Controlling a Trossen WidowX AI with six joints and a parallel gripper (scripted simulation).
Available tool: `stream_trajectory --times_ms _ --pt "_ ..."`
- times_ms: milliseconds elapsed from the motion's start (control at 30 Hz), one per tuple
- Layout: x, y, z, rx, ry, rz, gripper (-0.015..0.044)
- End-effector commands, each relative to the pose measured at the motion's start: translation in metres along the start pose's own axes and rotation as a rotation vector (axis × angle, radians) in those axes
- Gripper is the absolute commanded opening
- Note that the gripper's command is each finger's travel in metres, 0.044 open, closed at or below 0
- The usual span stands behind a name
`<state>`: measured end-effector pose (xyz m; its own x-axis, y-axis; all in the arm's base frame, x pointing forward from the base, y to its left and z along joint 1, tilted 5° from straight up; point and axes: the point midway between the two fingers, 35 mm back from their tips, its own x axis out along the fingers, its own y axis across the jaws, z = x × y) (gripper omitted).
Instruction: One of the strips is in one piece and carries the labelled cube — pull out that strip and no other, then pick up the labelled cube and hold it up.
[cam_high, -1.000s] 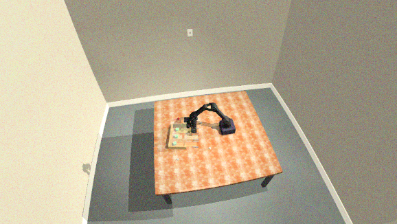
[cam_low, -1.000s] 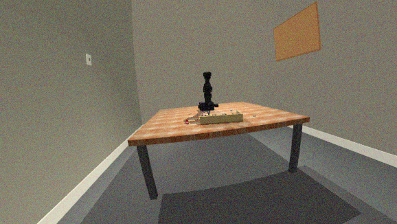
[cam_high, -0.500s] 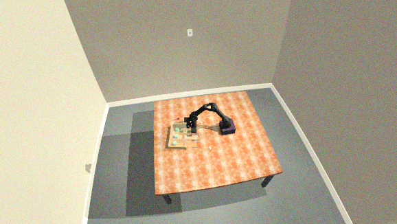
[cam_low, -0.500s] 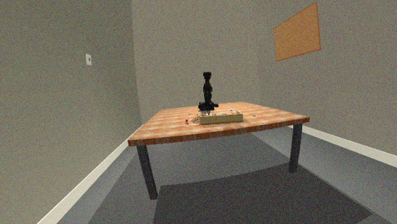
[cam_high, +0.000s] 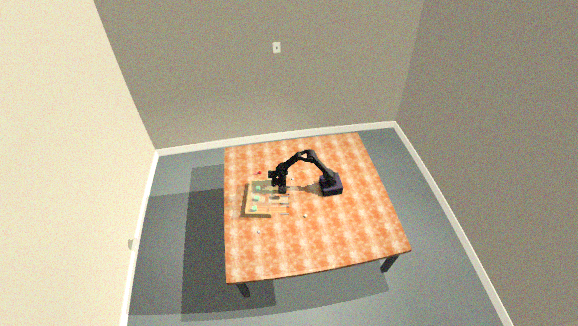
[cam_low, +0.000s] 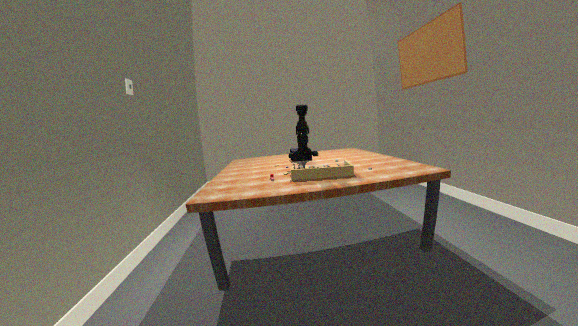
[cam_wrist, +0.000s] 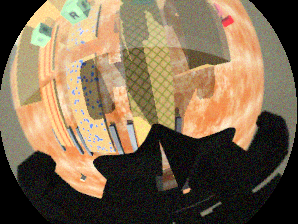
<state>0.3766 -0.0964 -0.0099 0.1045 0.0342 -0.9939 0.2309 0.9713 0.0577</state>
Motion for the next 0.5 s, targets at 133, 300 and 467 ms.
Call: stream_trajectory --times_ms 133,300,467 --pt "0.0036 0.0007 0.0003 0.006 0.002 0.004 0.0" --pt "0.0042 0.0007 0.0005 0.006 0.002 0.004 0.0" --pt "0.0046 0.0008 0.0006 0.006 0.002 0.004 0.0"
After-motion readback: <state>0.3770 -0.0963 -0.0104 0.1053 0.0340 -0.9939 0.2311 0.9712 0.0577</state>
